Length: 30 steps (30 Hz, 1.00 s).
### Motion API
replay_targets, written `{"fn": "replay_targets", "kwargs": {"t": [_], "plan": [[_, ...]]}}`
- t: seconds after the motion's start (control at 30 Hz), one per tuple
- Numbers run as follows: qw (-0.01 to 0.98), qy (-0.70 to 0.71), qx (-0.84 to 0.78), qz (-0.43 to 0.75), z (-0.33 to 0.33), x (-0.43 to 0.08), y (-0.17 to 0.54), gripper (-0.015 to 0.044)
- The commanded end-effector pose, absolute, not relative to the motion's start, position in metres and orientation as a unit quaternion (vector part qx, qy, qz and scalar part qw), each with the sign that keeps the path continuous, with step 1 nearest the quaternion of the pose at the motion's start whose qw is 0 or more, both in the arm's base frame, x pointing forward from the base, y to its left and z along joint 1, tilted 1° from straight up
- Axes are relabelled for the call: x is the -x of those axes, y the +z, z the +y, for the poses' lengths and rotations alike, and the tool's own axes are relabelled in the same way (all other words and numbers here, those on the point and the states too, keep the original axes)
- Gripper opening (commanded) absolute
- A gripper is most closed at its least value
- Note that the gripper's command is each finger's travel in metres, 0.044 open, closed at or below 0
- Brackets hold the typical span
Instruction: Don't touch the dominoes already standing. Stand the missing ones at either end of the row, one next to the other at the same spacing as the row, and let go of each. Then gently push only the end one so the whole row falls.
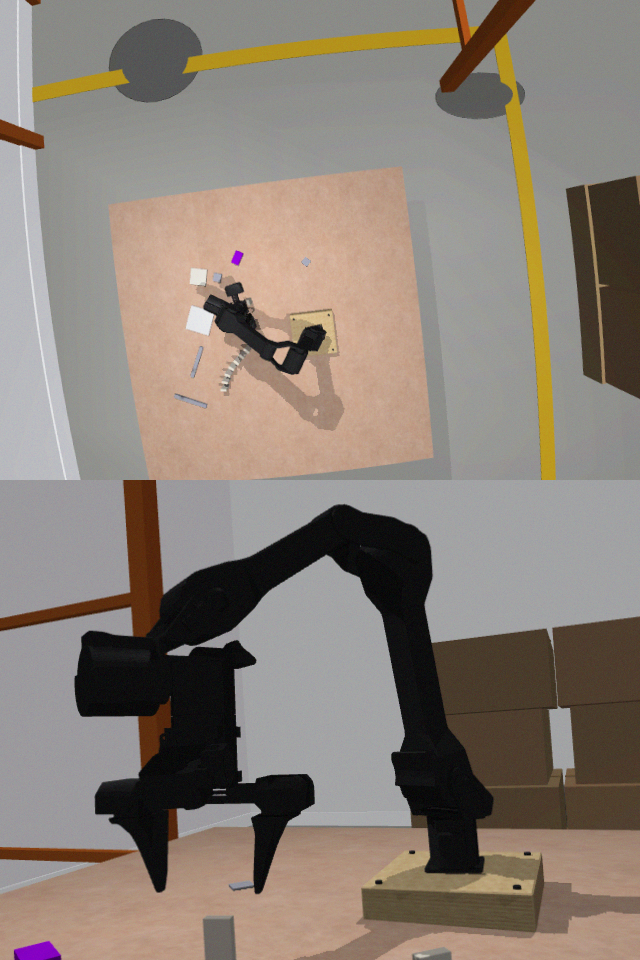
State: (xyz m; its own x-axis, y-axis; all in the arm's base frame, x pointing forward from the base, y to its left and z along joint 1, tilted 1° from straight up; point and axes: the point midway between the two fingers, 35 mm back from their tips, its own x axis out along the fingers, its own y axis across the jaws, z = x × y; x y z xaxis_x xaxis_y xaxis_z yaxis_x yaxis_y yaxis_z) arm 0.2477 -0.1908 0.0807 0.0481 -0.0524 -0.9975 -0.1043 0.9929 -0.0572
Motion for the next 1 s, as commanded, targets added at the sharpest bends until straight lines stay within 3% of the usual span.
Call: {"fn": "replay_targets", "kwargs": {"t": [0.0,0.6,0.97], "plan": [[0.716,0.028,0.05,0.696,-0.188,-0.245,0.049,0.044],[0.716,0.028,0.05,0.696,-0.188,-0.245,0.032,0.044],[0.716,0.028,0.05,0.696,-0.188,-0.245,0.032,0.0151]]}}
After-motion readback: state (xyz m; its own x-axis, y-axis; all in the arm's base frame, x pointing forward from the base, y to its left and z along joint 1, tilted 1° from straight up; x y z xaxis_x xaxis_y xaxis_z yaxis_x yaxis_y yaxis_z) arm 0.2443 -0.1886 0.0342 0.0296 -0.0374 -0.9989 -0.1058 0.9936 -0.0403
